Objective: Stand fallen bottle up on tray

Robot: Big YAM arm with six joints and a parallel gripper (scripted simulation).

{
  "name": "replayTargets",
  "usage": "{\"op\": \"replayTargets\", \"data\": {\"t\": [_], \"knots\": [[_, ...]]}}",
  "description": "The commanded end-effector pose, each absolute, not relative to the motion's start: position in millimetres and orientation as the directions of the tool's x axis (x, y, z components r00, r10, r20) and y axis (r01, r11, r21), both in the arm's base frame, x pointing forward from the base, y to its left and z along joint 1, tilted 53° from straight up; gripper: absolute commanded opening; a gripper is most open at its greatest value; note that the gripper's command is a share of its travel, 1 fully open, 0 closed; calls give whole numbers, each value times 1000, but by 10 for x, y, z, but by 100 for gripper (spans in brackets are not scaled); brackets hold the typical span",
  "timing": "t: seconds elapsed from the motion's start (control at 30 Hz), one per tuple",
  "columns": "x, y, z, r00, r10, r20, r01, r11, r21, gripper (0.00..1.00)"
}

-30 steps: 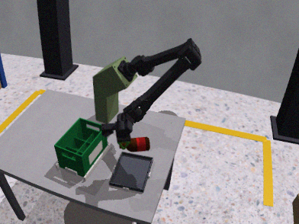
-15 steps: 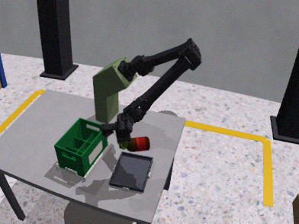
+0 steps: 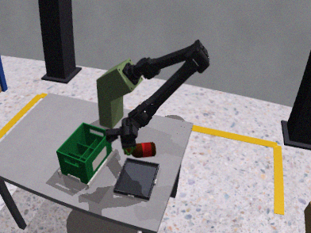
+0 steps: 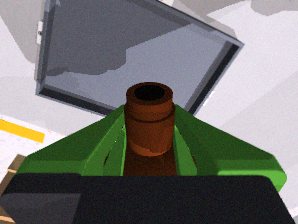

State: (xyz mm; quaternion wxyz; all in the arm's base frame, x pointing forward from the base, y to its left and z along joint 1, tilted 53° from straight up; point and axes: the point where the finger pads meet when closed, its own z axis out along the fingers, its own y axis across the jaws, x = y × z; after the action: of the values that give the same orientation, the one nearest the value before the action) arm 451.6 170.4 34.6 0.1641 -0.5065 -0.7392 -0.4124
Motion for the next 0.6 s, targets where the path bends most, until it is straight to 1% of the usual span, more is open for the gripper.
{"op": "replayTargets", "data": {"t": [0.0, 0.37, 0.57], "knots": [[4594, 1542, 474, -430, 621, 655, 878, 119, 464, 0], [4594, 1542, 474, -441, 620, 649, 872, 126, 473, 0], [4594, 1542, 474, -492, 611, 620, 845, 163, 510, 0]]}}
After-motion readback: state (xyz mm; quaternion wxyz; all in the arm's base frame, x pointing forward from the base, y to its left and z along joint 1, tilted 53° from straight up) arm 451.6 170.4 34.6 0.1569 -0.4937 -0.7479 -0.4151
